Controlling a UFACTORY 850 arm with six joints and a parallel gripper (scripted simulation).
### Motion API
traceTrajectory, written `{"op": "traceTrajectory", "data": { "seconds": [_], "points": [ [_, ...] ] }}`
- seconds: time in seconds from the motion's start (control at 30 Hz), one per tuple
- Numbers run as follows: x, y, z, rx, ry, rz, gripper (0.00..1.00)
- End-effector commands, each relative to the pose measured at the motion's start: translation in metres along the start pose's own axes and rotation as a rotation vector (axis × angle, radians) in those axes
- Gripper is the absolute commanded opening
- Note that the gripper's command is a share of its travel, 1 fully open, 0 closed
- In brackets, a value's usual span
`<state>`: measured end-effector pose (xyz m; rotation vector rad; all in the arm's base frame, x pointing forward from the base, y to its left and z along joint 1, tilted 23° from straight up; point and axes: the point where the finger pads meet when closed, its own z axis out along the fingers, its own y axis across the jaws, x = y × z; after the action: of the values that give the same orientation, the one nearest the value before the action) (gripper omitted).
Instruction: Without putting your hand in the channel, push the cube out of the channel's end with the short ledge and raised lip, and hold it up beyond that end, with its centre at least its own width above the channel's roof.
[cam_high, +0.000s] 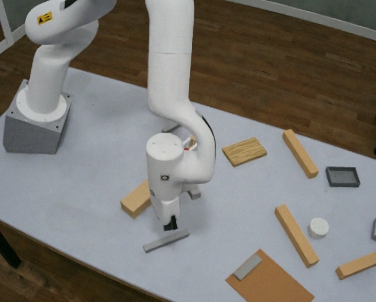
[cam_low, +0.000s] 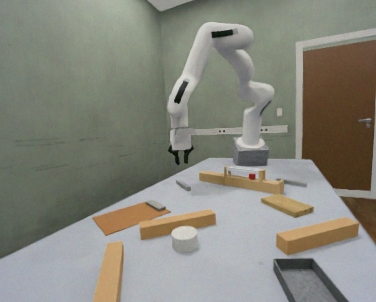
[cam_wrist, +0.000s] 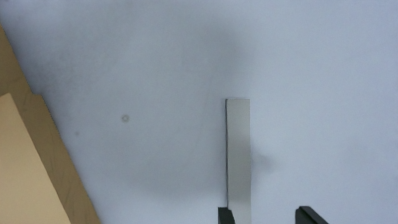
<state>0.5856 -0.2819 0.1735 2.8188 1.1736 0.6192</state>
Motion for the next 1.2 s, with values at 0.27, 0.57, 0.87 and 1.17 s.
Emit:
{"op": "traceTrajectory", "data": {
  "seconds": [0.27,0.57,0.87,1.17],
  "points": [
    [0.0,0.001,0.001,-0.002,0.001,0.0,0.39],
    [0.0,0.001,0.042,-0.002,0.001,0.0,0.39],
    [0.001,0.002,0.087,-0.002,0.001,0.0,0.39],
    [0.001,0.002,0.091,-0.002,0.001,0.0,0.39]
  ]
}}
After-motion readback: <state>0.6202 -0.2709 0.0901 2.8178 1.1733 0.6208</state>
